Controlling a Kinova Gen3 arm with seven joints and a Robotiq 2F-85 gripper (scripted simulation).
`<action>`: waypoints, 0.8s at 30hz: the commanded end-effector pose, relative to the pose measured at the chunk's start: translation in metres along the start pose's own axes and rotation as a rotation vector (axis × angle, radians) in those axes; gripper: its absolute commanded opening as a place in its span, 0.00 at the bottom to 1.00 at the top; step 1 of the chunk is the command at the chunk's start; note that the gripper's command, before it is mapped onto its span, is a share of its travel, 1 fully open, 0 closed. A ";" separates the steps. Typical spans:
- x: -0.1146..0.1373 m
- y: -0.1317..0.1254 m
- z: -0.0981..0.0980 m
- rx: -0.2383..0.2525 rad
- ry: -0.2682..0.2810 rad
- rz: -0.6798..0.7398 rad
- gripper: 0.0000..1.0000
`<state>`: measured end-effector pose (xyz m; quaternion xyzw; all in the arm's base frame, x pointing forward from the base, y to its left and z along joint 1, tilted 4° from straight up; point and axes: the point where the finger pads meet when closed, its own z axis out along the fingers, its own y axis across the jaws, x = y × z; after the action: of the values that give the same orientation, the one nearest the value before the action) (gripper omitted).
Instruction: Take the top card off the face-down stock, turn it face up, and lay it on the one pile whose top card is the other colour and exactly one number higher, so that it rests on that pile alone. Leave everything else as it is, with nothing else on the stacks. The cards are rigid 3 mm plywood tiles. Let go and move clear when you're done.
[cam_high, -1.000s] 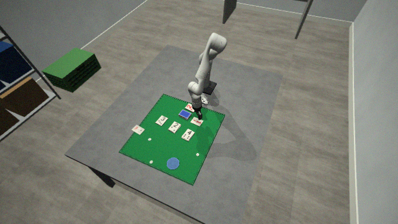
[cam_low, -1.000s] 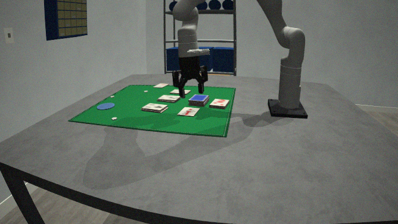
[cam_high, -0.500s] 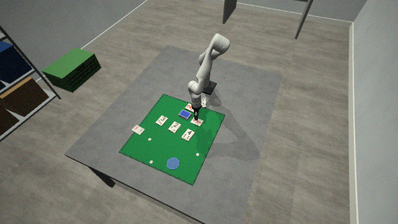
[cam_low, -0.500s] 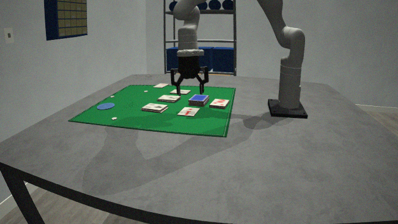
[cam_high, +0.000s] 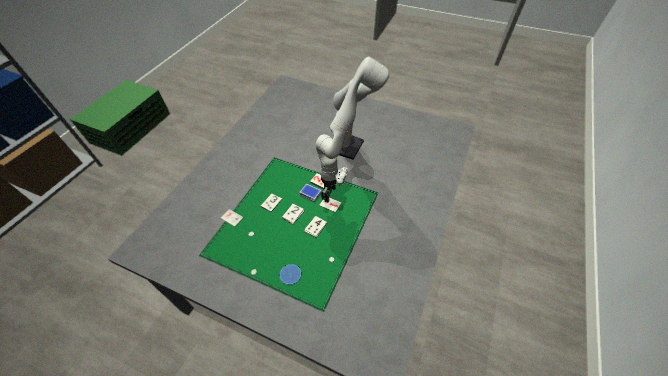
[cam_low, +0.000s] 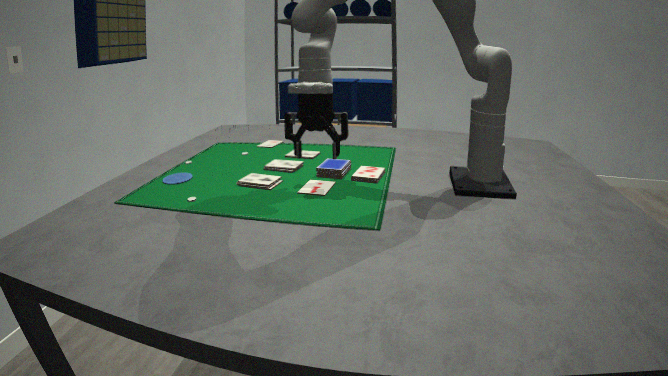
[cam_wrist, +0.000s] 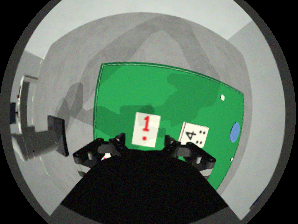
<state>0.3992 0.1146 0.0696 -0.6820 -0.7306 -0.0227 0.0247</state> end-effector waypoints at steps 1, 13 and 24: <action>0.001 -0.003 0.000 0.004 -0.001 0.048 0.85; 0.001 -0.001 0.000 -0.004 0.000 0.110 0.85; 0.001 -0.001 0.000 -0.005 0.000 0.116 0.85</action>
<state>0.4000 0.1157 0.0705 -0.7198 -0.6933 -0.0237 0.0237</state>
